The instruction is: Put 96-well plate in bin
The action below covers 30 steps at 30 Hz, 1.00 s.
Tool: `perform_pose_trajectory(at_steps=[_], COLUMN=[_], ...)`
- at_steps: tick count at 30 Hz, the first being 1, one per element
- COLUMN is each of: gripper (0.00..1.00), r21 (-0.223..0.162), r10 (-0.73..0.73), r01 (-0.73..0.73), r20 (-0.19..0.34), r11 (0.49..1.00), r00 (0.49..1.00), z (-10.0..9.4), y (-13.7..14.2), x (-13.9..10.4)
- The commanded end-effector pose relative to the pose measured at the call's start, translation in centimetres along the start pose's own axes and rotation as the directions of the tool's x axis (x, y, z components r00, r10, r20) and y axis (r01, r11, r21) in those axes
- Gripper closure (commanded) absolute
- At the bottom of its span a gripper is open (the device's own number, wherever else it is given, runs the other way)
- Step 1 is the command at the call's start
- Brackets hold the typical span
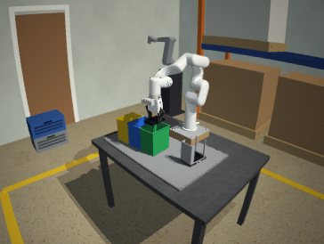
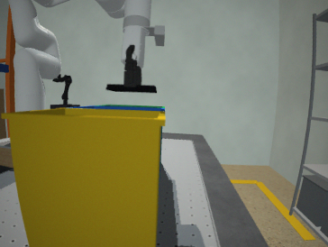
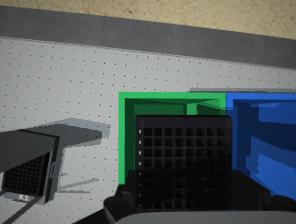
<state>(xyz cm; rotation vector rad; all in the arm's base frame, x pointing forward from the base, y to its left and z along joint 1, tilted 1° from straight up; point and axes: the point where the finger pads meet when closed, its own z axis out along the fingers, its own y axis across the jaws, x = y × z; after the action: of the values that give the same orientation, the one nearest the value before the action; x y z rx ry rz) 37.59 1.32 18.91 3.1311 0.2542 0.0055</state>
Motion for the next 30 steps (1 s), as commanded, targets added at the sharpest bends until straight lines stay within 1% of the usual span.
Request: perform_pose_trajectory(at_steps=[1, 6, 17, 30], gripper=[1.00, 1.00, 1.00, 1.00], r21=[0.000, 0.000, 0.000, 0.000], r10=[0.000, 0.000, 0.000, 0.000], r01=[0.000, 0.000, 0.000, 0.000], r20=[-0.004, -0.004, -0.004, -0.004], r11=[1.000, 1.000, 1.000, 1.000], r00=[1.000, 1.000, 1.000, 1.000], z=[-0.1, -0.1, 1.7, 1.7], y=[0.0, 0.0, -0.1, -0.1], x=[0.1, 0.1, 0.1, 0.1])
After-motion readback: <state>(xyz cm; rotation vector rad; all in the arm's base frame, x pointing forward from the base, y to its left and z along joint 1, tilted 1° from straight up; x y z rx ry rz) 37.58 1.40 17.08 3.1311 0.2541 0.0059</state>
